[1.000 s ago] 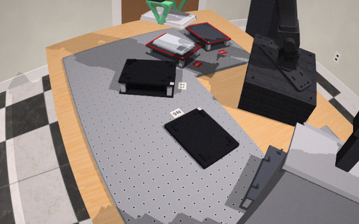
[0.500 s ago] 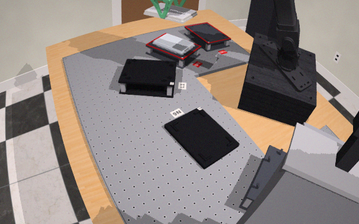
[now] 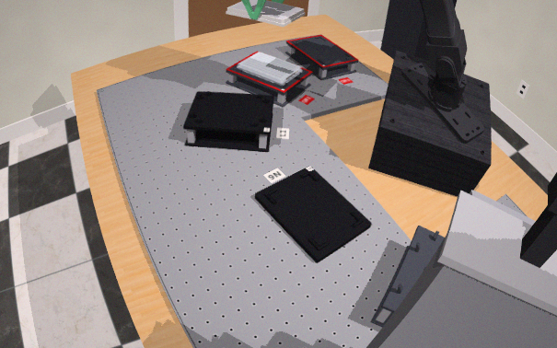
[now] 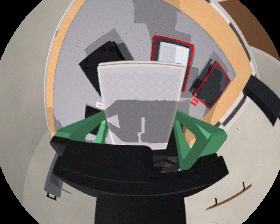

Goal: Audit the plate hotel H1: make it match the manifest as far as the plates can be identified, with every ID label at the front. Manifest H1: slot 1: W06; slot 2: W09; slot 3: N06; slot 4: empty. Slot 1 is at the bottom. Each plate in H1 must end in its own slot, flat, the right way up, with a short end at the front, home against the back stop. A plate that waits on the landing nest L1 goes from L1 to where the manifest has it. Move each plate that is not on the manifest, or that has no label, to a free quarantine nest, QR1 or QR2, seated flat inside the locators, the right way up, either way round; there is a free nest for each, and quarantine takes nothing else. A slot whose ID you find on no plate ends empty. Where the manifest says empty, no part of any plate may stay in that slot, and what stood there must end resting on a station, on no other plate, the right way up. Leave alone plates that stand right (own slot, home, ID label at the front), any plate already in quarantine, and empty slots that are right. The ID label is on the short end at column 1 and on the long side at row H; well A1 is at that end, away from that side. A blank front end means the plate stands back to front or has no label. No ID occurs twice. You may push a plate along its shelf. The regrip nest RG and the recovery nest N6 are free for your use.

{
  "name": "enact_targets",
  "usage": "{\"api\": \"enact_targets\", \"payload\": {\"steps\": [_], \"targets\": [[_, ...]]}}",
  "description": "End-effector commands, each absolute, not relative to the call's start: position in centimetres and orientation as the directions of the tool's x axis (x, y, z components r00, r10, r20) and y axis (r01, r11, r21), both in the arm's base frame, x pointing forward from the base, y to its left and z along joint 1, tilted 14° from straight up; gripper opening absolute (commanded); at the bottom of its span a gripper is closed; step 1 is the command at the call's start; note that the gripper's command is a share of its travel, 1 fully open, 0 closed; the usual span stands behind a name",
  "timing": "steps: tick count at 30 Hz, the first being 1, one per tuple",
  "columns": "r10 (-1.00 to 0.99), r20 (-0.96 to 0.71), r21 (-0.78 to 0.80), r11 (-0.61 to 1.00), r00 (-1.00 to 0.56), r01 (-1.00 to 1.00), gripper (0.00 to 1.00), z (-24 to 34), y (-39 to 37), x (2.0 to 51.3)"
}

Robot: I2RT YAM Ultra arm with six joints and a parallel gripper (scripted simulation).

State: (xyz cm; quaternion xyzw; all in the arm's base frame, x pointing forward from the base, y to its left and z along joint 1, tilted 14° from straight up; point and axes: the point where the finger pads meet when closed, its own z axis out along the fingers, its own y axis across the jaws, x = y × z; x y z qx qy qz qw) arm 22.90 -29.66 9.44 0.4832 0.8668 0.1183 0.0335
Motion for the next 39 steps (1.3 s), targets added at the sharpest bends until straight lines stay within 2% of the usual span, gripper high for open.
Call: {"api": "enact_targets", "payload": {"steps": [1,9,21,26,33,39], "targets": [[0.842,0.034,0.230,0.517,-0.538,0.825,0.86,9.9,-31.3,22.1],[0.843,-0.001,0.229,0.524,-0.538,0.821,0.86,10.7,-32.9,21.1],[0.953,0.119,0.208,0.249,-0.277,0.946,0.86,7.5,-33.8,17.2],[0.974,0.078,0.207,0.192,-0.212,0.959,0.86,9.0,-34.8,16.5],[0.985,0.162,0.176,0.022,-0.051,0.984,0.86,6.9,-35.1,14.2],[0.990,0.122,0.187,0.040,-0.064,0.982,0.86,7.4,-36.8,12.6]]}}
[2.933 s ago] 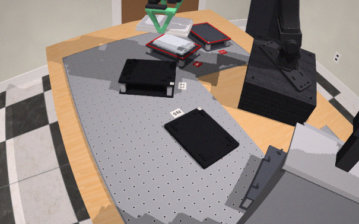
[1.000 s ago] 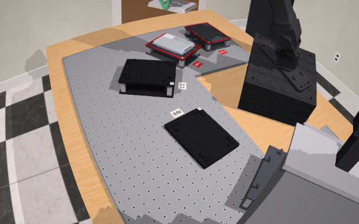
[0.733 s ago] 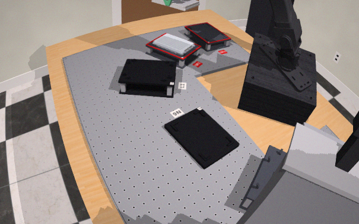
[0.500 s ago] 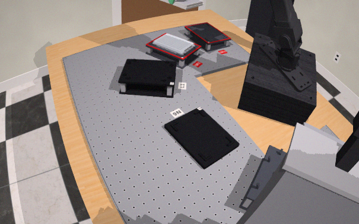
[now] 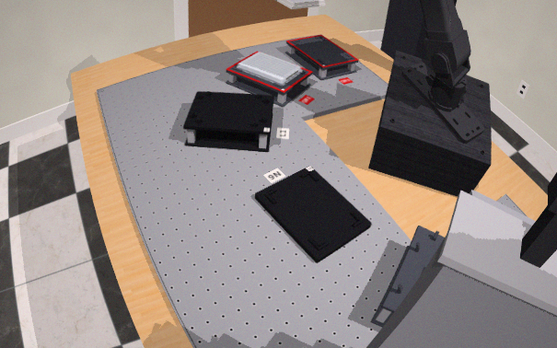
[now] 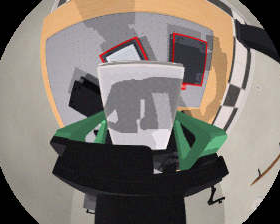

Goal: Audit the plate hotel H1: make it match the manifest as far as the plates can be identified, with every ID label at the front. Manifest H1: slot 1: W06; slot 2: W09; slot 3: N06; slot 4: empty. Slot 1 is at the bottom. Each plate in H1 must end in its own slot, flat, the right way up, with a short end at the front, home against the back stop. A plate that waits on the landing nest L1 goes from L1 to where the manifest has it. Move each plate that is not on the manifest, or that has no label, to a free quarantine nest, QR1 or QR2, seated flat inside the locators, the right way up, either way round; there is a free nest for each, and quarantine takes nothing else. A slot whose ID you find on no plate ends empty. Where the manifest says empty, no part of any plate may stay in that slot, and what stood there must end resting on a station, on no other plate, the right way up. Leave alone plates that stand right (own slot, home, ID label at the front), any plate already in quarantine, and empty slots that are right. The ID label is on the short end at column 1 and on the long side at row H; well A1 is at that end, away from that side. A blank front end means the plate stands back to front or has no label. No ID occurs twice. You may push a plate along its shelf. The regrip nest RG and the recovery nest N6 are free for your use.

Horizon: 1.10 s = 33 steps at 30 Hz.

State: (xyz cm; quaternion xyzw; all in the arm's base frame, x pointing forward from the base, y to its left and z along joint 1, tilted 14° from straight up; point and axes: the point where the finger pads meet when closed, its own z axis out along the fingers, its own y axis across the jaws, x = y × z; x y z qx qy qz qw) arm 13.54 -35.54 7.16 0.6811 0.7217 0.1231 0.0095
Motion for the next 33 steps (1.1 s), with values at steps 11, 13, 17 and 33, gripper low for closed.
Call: {"api": "enact_targets", "payload": {"steps": [11,13,17,33], "targets": [[0.988,0.141,0.182,0.037,-0.064,0.983,0.86,6.6,-37.5,9.8],[0.990,0.122,0.184,0.041,-0.064,0.982,0.86,7.1,-37.9,9.2],[0.988,0.138,0.183,0.038,-0.064,0.982,0.86,6.2,-38.3,8.0],[0.987,0.144,0.182,0.037,-0.064,0.983,0.86,5.1,-39.9,3.7]]}}
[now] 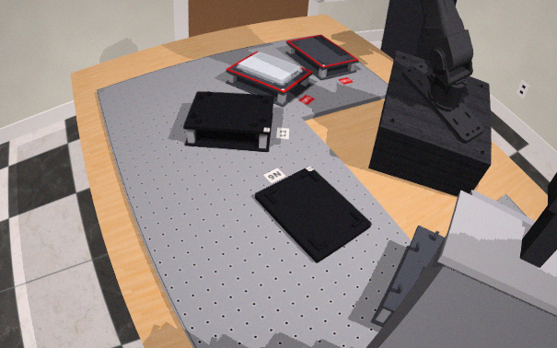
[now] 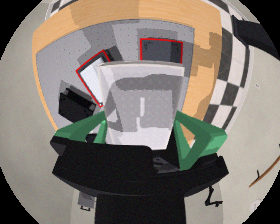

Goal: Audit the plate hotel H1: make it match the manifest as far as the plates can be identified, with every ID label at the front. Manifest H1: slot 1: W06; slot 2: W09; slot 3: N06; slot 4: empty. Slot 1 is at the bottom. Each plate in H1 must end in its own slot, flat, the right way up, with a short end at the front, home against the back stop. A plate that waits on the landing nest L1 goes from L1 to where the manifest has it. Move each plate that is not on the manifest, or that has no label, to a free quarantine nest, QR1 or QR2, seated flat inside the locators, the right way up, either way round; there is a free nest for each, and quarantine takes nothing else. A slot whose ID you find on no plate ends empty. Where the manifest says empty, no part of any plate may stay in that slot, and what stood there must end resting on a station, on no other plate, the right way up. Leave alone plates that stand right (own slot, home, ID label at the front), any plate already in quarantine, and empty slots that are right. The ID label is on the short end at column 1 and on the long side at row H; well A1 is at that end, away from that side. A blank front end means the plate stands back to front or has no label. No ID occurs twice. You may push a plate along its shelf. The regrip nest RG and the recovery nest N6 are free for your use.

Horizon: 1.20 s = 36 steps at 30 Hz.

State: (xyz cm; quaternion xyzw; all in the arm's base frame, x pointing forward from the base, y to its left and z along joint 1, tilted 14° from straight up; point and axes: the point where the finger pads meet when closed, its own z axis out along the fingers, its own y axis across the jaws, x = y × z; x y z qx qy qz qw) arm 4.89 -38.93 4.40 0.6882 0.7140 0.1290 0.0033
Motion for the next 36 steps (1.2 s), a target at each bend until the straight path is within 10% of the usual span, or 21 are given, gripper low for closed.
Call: {"api": "enact_targets", "payload": {"steps": [1,36], "targets": [[0.987,0.144,0.182,0.037,-0.064,0.983,0.86,5.1,-40.0,3.4],[0.989,0.136,0.188,0.037,-0.064,0.981,0.86,1.3,-41.4,-0.4]]}}
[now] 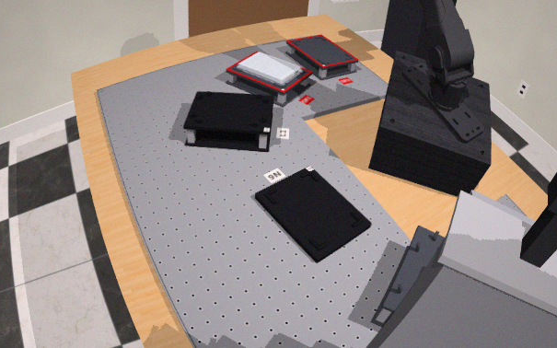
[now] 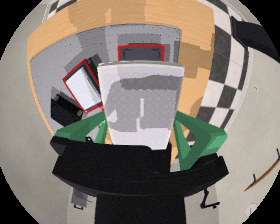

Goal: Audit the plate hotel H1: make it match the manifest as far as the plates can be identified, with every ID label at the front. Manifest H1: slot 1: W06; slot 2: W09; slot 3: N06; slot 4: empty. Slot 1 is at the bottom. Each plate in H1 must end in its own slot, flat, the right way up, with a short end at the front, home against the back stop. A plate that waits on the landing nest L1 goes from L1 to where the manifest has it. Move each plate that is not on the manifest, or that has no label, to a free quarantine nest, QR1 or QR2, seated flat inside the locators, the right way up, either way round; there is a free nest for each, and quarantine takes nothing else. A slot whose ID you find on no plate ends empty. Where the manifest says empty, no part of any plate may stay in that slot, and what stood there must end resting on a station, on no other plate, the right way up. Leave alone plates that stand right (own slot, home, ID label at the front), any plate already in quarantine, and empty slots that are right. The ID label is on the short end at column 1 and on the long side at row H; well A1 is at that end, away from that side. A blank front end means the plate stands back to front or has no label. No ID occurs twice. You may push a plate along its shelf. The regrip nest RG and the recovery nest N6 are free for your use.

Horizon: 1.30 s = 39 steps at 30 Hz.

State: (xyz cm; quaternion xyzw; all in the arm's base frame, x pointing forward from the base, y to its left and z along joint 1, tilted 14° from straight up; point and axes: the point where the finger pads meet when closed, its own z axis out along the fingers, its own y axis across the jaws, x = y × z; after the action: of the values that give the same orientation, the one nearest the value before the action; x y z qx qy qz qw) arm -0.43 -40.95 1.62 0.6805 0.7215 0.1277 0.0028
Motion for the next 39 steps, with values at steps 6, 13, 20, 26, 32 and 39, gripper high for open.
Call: {"api": "enact_targets", "payload": {"steps": [6,13,20,26,32,39], "targets": [[0.985,0.161,0.192,0.035,-0.067,0.981,0.86,-0.8,-41.0,0.0],[0.985,0.159,0.193,0.031,-0.062,0.981,0.86,-2.5,-40.8,0.1],[0.991,0.118,0.189,0.035,-0.058,0.981,0.86,-2.5,-41.5,0.1],[0.985,0.161,0.193,0.036,-0.068,0.981,0.86,-5.4,-40.4,0.9],[0.985,0.161,0.193,0.033,-0.065,0.981,0.86,-7.0,-40.1,1.0],[0.987,0.144,0.191,0.038,-0.066,0.981,0.86,-7.6,-40.3,1.3]]}}
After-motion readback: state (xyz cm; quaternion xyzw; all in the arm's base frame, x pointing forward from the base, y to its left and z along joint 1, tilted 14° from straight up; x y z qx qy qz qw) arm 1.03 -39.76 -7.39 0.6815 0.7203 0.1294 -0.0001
